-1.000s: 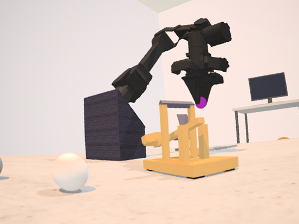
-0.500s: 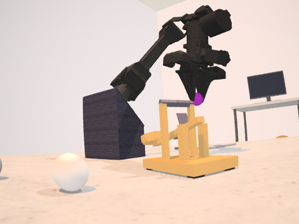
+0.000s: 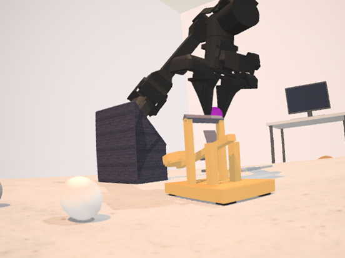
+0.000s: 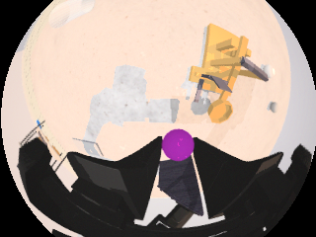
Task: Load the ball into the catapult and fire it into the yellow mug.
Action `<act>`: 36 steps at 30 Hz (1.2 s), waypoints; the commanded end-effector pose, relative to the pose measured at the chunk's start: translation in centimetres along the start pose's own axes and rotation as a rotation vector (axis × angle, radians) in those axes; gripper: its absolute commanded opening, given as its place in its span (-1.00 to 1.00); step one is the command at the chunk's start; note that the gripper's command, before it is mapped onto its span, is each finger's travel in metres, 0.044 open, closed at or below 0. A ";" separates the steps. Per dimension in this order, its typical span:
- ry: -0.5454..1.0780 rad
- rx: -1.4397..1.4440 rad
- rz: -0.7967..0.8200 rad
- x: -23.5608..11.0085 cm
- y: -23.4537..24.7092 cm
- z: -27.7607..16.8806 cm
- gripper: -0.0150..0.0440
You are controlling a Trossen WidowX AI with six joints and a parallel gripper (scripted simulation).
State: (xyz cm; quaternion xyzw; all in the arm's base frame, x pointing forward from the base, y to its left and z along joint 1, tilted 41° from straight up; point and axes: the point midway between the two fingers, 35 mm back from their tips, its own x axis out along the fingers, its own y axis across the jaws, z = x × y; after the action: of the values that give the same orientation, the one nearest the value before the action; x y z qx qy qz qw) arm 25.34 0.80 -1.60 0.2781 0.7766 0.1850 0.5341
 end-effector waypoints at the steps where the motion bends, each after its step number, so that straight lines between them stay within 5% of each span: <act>1: 0.026 0.020 0.006 0.3 -1.7 0.5 -0.49; 20: 0.139 0.113 0.078 2.9 -9.0 1.0 -0.49; 36: 0.143 0.116 0.082 5.1 -9.2 1.4 -0.49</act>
State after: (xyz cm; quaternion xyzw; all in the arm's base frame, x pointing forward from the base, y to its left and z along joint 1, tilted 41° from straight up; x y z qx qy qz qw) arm 23.30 -3.56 -10.77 0.3228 0.8094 0.1812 0.4558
